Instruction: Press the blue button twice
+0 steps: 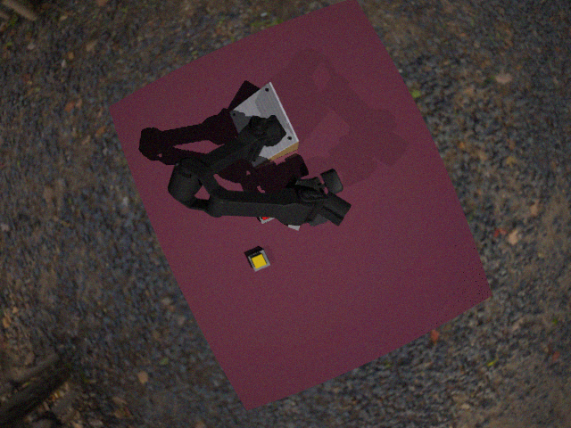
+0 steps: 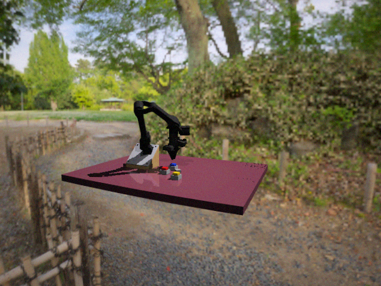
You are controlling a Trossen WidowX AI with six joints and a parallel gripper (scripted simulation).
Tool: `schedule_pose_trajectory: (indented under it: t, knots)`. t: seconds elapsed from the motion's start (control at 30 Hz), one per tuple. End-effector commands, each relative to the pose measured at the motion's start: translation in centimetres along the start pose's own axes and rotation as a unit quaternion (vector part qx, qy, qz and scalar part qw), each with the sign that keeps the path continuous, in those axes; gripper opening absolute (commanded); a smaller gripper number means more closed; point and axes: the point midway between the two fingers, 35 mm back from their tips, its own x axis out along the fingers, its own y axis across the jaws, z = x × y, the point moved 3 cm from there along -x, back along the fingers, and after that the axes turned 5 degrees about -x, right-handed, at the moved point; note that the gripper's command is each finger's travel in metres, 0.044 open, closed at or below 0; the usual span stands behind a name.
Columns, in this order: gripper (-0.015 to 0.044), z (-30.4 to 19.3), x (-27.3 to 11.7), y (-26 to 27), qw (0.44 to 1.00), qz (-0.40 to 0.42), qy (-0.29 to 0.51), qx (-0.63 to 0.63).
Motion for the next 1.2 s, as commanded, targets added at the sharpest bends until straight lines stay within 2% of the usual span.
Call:
schedule_pose_trajectory:
  t: [0.0,0.37,1.17]
  knots:
    - [0.002,-0.1,0.4,0.0,1.0,-0.003,0.002,-0.004]
    - [0.002,-0.1,0.5,0.0,1.0,-0.003,0.002,-0.004]
    - [0.002,-0.1,3.6,-0.1,1.0,-0.004,0.002,-0.004]
